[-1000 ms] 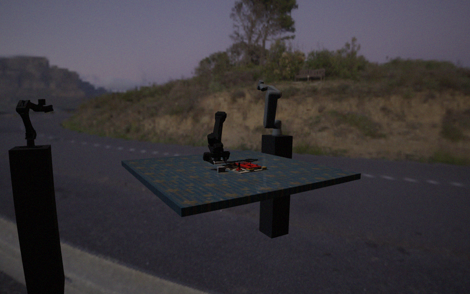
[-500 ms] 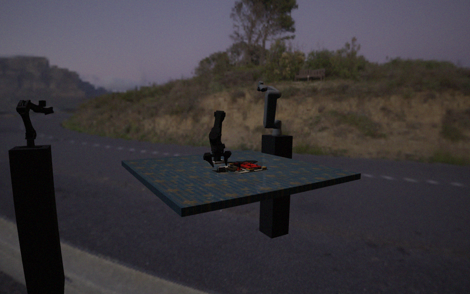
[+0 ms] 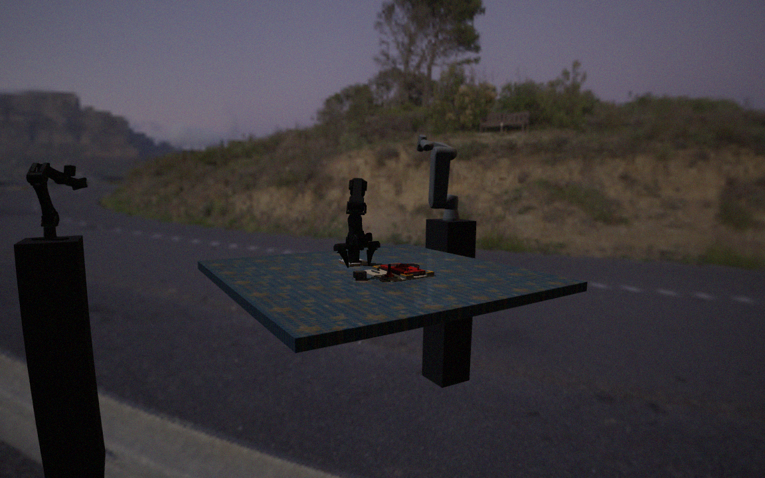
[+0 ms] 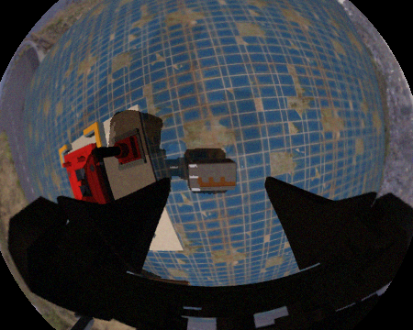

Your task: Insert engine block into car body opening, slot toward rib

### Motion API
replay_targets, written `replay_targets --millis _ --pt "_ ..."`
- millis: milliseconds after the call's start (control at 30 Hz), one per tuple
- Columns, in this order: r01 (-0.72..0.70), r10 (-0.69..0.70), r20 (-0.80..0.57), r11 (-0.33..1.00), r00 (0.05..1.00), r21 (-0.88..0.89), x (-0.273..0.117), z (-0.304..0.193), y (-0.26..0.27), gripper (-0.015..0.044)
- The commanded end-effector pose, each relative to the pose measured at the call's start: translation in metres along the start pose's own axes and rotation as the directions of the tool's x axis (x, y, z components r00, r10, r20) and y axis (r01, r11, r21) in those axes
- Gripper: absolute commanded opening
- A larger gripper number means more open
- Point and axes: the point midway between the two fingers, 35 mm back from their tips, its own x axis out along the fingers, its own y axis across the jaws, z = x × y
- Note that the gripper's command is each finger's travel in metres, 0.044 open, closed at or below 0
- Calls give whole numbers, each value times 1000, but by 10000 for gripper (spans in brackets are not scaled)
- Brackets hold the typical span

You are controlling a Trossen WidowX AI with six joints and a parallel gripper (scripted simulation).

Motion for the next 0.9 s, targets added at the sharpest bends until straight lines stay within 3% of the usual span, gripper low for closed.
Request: replay_targets --millis 0,867 --pt "10 -16 -185 999 983 -32 -12 -5 4 440" --pt "11 -18 -205 999 979 -36 3 6 6 440"
